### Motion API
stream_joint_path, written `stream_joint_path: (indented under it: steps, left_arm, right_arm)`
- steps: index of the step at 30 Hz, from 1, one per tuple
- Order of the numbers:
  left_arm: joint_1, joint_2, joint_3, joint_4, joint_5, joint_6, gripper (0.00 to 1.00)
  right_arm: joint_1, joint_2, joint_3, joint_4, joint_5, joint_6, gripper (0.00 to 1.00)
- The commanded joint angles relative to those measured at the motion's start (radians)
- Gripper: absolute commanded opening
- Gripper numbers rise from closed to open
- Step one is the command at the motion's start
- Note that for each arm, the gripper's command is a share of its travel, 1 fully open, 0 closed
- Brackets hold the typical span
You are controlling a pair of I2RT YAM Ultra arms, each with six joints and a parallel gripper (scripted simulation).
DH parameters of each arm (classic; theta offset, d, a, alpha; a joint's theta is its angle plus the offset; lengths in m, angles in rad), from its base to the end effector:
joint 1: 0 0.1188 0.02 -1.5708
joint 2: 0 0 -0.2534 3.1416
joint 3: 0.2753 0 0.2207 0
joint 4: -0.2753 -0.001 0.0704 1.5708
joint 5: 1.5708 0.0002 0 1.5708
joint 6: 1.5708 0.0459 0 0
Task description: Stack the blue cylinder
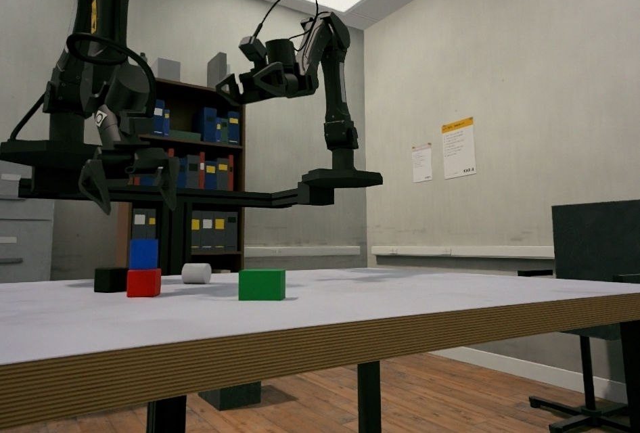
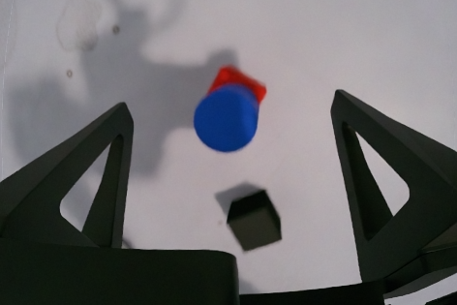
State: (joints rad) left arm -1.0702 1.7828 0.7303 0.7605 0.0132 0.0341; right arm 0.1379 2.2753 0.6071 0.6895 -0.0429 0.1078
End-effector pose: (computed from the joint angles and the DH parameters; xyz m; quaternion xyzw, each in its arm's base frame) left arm 0.1645 -0.2998 0.1781 0.4243 0.6811 -0.3001 0.5158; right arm 0.2847 0.0425 -0.0019 -0.0206 0.9561 0.0561 0.2870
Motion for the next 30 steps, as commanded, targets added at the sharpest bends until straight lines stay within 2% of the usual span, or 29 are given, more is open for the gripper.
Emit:
stream_joint_path:
  steps: [1,10,18,30]
  left_arm:
    - [-0.007,-0.007,-0.011,0.028,-0.007,-0.005,1.0]
    - [-0.007,-0.007,-0.011,0.028,-0.007,-0.005,1.0]
    - [-0.007,-0.007,-0.011,0.028,-0.007,-0.005,1.0]
    - [-0.002,-0.007,0.0,0.028,-0.007,-0.005,1.0]
  right_arm:
    - [0.024,0.031,-0.052,0.238,0.03,-0.082,1.0]
    - [0.044,0.186,-0.138,0.57,0.027,-0.192,1.0]
    - [0.046,0.252,-0.144,0.628,0.017,-0.195,1.0]
    - [0.045,0.248,-0.144,0.632,0.017,-0.194,1.0]
